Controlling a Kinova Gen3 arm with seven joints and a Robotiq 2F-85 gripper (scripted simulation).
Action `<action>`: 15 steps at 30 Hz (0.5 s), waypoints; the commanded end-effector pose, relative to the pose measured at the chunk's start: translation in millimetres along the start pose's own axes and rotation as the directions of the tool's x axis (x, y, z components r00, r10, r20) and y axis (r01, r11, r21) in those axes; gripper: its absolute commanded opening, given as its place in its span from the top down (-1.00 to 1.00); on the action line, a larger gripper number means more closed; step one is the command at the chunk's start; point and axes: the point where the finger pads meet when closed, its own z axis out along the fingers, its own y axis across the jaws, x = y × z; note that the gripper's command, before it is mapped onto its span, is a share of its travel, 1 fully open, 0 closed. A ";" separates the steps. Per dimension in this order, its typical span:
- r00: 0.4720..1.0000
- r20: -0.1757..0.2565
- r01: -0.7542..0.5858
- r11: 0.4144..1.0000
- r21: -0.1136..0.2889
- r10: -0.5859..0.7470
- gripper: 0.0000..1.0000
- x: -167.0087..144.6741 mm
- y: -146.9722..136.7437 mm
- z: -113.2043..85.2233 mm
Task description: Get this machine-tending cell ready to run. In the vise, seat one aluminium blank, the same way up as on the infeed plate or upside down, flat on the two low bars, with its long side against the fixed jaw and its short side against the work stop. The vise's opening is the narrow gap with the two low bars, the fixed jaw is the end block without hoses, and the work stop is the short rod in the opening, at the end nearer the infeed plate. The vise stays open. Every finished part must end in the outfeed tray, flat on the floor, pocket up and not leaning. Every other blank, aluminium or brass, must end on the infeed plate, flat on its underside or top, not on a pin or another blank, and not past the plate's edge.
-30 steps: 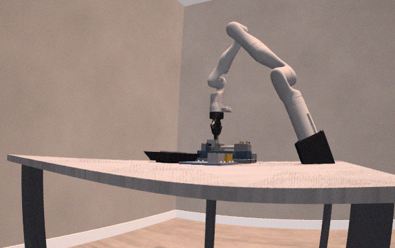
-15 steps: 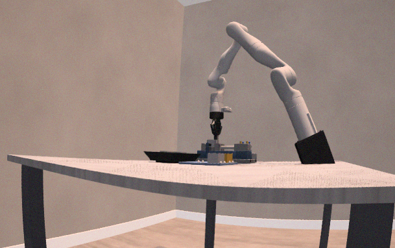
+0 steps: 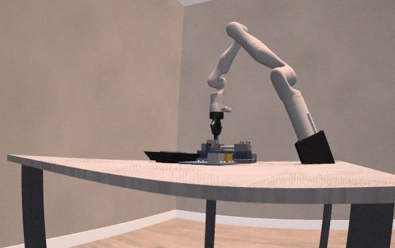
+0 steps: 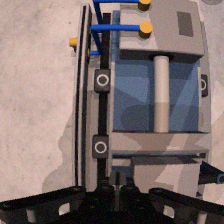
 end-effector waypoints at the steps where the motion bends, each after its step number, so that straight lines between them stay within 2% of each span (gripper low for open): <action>1: 1.000 0.001 -0.004 1.000 -0.007 0.004 1.00 -1.6 7.3 0.2; 15: 1.000 -0.002 -0.004 1.000 -0.010 0.004 1.00 -1.7 2.5 0.4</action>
